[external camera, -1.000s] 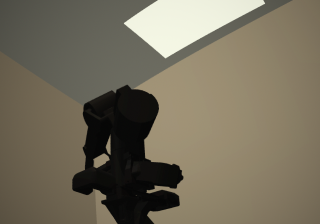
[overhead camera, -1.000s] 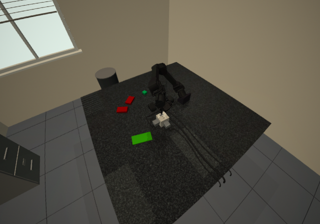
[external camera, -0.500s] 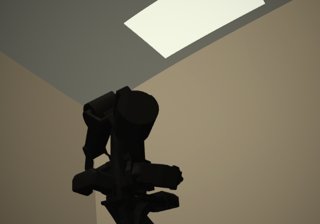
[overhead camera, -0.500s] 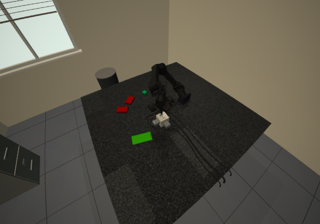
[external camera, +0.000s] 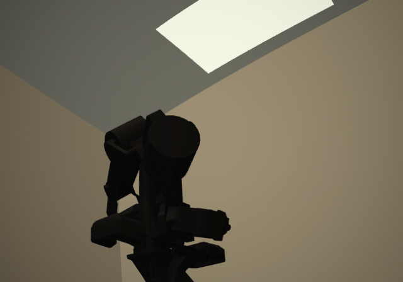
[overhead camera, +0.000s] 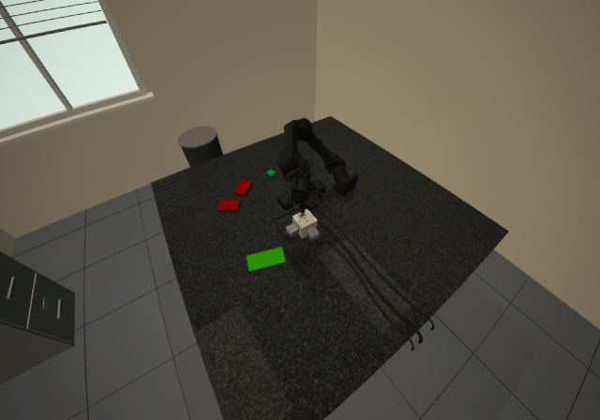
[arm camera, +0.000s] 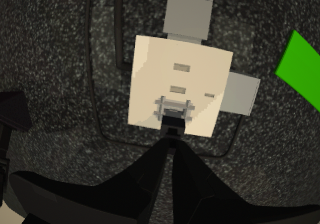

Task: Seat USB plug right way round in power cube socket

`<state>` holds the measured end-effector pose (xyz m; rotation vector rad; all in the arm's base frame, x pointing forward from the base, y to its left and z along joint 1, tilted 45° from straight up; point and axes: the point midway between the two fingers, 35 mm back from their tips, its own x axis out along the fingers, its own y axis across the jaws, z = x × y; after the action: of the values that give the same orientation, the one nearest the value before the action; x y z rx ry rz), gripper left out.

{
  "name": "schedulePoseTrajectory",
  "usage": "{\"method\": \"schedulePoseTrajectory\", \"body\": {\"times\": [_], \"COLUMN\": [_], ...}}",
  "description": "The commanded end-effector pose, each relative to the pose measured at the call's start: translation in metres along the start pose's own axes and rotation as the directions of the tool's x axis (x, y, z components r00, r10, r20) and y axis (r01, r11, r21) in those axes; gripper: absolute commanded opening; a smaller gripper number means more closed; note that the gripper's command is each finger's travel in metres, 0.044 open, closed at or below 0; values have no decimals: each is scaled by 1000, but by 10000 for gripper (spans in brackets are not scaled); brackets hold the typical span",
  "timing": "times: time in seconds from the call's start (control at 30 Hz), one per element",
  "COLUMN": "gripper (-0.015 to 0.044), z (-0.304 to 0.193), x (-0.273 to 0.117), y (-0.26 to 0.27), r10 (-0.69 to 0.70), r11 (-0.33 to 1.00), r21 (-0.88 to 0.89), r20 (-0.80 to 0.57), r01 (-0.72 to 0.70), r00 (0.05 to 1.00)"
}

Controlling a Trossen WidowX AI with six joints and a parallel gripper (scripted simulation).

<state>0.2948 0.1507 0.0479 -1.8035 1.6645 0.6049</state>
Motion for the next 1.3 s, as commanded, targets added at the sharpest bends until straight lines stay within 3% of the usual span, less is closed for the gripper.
{"method": "schedulePoseTrajectory", "body": {"times": [0.0,1.27], "gripper": [0,0], "z": [0,0], "x": [1,5], "y": [0,-1], "r10": [-3,-3], "r11": [1000,1000], "r21": [-4,-9], "r20": [-3,-6], "r01": [3,3], "r00": [1000,1000]}}
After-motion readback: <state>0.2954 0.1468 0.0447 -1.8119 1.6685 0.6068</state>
